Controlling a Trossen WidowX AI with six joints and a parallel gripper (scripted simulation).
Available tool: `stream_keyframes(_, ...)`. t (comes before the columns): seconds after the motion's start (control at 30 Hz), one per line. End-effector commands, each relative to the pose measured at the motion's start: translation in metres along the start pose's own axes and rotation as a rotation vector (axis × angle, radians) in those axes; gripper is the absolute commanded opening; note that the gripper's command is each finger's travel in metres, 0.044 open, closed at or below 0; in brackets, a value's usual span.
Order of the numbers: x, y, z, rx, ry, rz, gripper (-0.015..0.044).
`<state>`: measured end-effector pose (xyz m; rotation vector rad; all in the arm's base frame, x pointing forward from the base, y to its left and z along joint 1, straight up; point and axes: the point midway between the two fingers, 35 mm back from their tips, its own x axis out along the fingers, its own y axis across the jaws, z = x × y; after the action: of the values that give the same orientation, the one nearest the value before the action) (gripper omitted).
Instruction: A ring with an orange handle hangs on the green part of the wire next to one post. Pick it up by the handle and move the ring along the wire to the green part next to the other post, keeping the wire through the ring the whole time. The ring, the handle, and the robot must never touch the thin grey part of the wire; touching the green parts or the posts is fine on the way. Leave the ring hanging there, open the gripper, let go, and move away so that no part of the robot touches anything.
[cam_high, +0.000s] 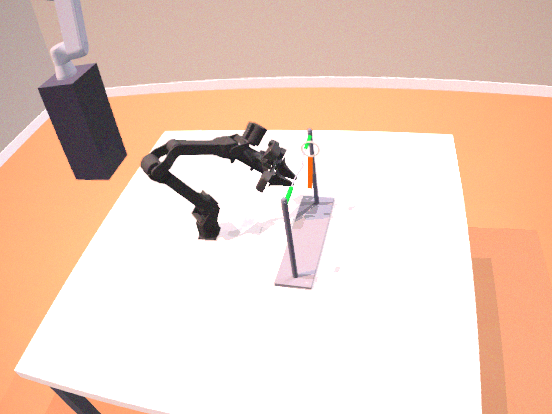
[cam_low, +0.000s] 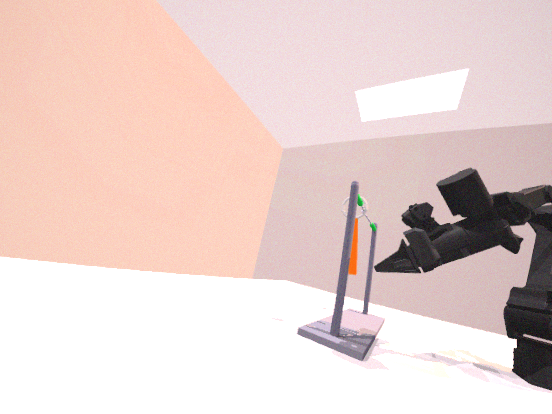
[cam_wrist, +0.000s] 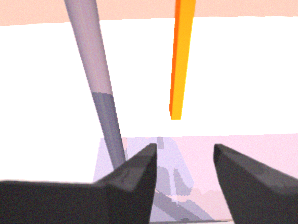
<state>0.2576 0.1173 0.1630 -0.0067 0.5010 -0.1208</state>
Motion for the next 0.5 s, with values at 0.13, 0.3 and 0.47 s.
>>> stream_keyframes(0.13, -0.029, -0.001, 0.005, 0.015, -0.016, 0.004, 0.016)
stream_keyframes(0.3, -0.029, -0.001, 0.005, 0.015, -0.016, 0.004, 0.016)
stream_keyframes(0.47, -0.029, -0.001, 0.005, 0.015, -0.016, 0.004, 0.016)
